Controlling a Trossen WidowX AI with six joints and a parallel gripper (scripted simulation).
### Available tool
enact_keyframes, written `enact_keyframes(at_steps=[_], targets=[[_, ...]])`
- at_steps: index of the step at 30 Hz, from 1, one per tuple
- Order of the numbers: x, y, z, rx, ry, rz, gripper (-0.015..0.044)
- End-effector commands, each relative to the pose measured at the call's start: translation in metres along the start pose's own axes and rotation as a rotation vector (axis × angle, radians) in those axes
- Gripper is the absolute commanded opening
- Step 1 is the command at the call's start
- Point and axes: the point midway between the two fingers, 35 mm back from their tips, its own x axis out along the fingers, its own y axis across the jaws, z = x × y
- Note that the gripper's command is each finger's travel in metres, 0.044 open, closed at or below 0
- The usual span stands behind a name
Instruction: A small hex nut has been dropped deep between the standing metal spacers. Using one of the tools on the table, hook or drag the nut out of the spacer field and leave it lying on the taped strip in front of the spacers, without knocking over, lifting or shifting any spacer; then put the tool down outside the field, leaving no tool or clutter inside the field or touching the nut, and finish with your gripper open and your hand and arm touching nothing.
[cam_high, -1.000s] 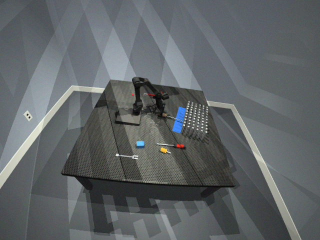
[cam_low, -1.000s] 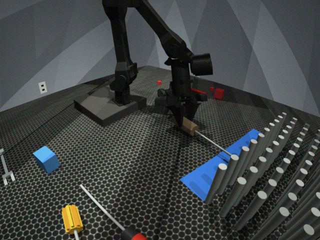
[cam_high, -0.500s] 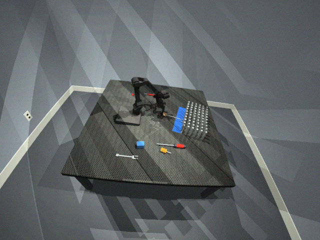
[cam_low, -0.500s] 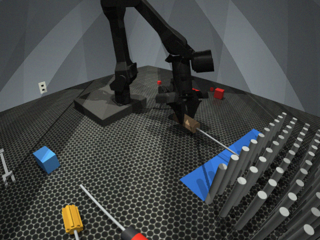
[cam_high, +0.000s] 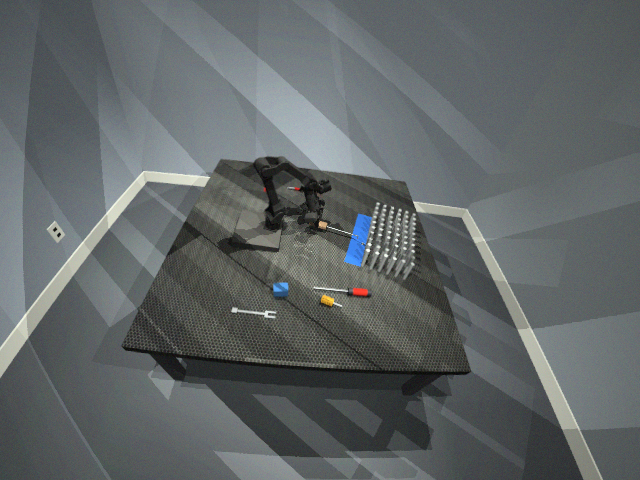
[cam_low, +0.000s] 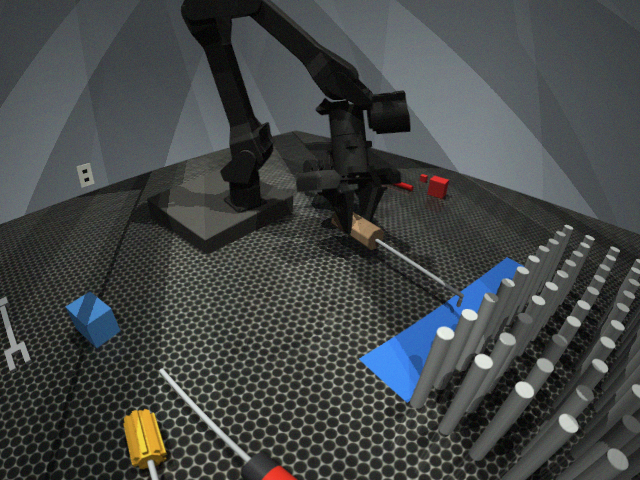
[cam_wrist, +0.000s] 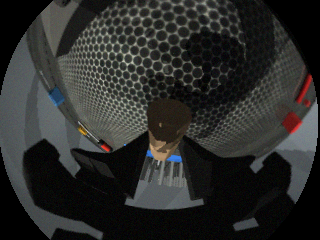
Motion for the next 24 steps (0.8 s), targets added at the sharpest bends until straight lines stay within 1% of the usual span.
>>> enact_keyframes(at_steps=[1,24], targets=[[-0.011,0.000,-0.005,0.010,0.015,-0.002,0.0000],[-0.104,0.012,-0.053,0.011,0.016,-0.003,0.0000]])
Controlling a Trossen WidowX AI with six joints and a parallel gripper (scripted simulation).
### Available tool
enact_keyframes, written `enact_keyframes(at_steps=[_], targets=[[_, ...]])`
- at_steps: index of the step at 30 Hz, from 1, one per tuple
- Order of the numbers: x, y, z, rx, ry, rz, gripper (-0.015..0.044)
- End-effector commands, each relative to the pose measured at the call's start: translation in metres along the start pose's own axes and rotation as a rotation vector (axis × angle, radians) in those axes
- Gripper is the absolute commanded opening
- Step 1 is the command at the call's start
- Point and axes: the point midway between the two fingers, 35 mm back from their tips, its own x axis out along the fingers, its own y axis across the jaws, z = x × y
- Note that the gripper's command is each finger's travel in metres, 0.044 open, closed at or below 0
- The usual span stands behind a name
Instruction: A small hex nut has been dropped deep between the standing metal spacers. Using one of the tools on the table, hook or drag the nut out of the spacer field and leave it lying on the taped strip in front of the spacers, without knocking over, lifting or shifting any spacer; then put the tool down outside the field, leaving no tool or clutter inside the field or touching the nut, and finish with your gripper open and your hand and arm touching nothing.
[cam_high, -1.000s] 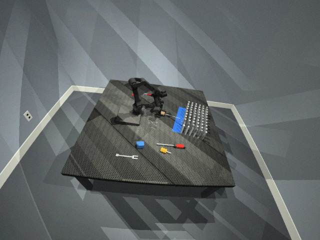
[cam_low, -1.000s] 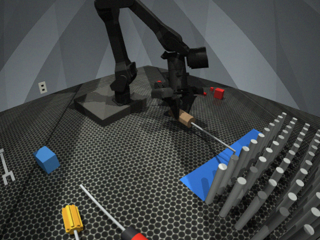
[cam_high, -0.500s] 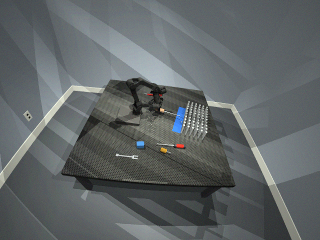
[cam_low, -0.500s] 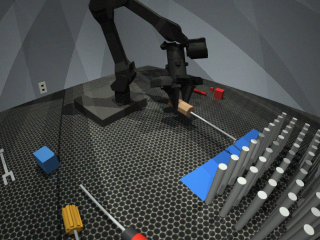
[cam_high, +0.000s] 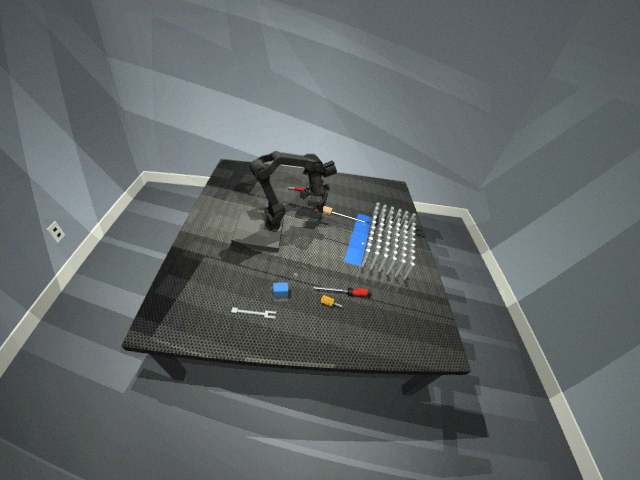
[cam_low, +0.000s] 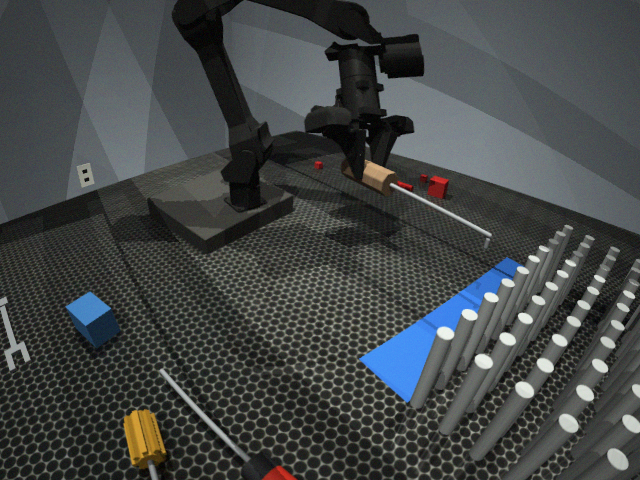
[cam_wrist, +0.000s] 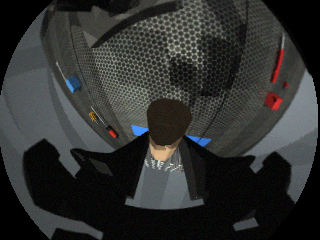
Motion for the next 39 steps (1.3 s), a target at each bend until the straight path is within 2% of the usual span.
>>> enact_keyframes(at_steps=[1,4,5,7,24,39], targets=[[-0.024,0.007,-0.010,0.011,0.016,-0.004,0.0000],[-0.034,0.010,-0.013,0.011,0.016,-0.004,0.0000],[-0.017,0.004,-0.006,0.005,0.000,-0.002,0.0000],[-0.019,-0.002,-0.007,0.040,-0.003,-0.014,0.0000],[-0.044,-0.065,-0.002,0.470,-0.104,-0.133,0.0000],[-0.068,-0.119,0.015,0.855,-0.268,-0.152,0.0000]])
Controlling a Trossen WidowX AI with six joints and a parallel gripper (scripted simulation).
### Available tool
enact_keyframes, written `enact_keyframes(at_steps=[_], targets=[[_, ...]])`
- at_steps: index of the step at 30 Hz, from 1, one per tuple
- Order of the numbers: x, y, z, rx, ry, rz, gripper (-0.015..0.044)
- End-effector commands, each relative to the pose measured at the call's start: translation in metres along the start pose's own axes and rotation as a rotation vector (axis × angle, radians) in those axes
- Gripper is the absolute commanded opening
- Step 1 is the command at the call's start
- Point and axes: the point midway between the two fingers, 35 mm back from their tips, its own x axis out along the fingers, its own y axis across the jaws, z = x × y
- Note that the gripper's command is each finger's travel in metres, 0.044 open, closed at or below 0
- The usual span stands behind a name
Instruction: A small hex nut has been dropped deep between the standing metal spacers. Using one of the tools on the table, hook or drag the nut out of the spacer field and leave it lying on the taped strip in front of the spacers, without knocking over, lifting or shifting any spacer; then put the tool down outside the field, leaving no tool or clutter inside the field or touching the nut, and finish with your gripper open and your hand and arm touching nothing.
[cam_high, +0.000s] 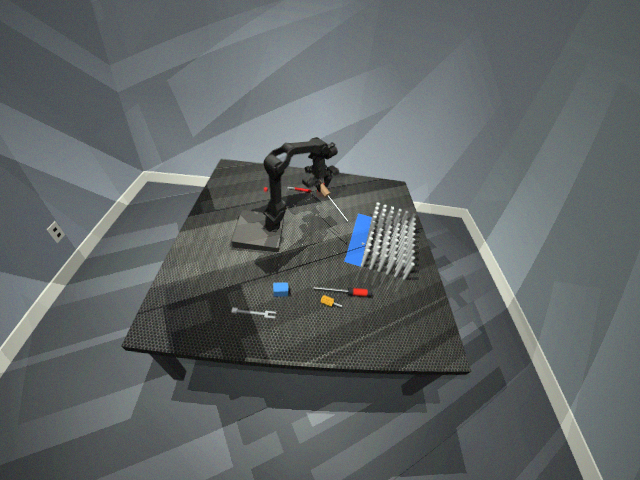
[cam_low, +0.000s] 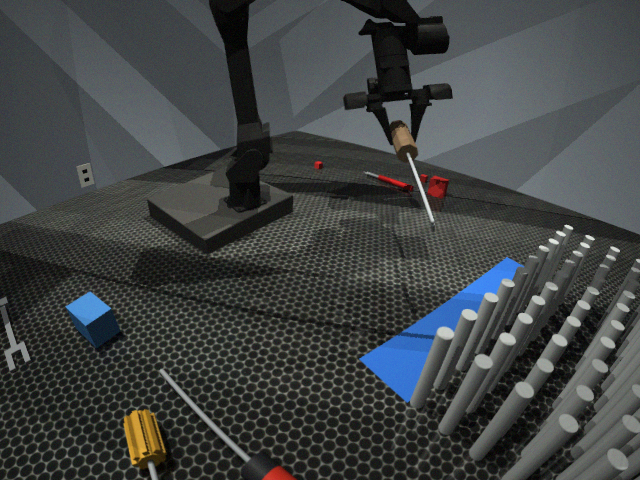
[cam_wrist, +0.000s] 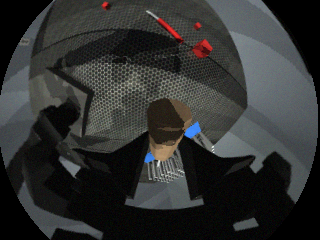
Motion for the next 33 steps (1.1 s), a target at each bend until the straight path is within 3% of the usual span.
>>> enact_keyframes(at_steps=[1,33], targets=[[-0.004,-0.009,0.019,0.129,-0.045,0.005,0.0000],[-0.029,-0.032,0.149,0.963,-0.218,0.255,0.0000]])
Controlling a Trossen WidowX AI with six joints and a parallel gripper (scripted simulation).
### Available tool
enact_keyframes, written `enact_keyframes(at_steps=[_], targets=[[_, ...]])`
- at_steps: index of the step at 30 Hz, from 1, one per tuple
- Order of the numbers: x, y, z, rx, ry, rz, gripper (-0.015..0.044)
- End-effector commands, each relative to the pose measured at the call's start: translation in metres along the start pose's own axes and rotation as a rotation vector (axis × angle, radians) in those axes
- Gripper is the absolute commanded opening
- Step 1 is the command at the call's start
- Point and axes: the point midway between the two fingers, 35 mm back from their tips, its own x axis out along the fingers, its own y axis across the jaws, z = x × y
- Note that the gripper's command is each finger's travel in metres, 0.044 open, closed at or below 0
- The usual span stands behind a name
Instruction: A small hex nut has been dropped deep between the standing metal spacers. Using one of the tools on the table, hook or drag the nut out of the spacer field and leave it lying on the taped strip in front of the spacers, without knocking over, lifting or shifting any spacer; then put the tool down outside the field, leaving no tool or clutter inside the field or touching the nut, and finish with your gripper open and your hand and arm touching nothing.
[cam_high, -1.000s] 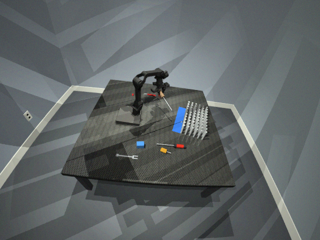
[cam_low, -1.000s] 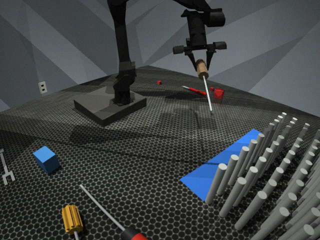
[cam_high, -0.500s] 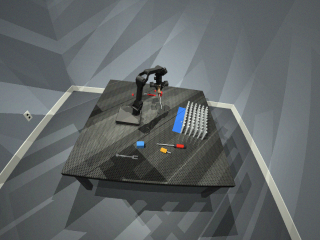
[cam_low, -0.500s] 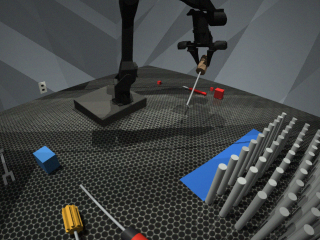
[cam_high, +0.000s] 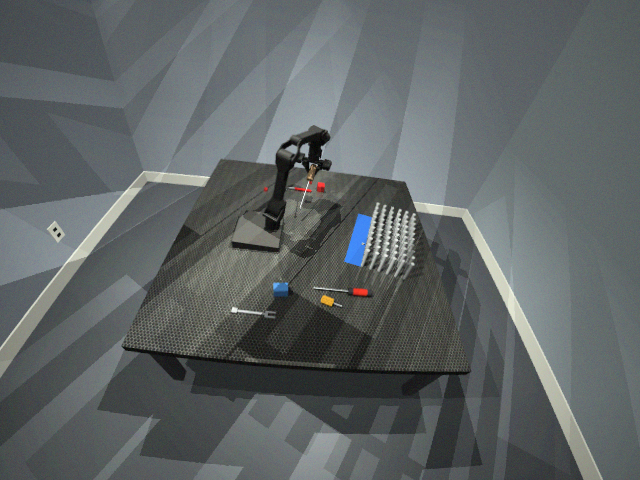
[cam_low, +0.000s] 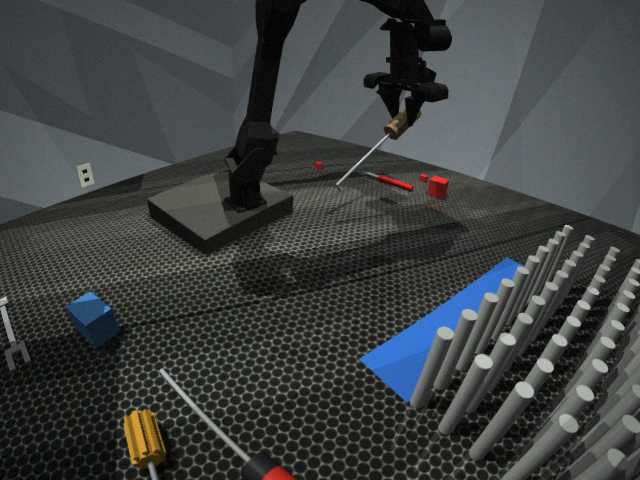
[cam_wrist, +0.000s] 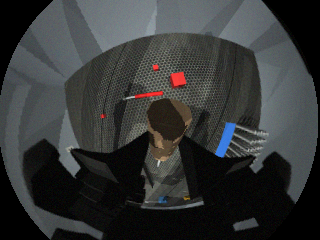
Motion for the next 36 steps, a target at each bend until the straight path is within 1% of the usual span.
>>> enact_keyframes(at_steps=[1,17,36], targets=[[0.000,0.017,0.015,0.129,-0.005,0.046,0.0000],[0.007,0.081,0.053,0.536,0.054,0.182,0.0000],[0.013,0.160,0.079,1.046,0.241,0.278,0.0000]])
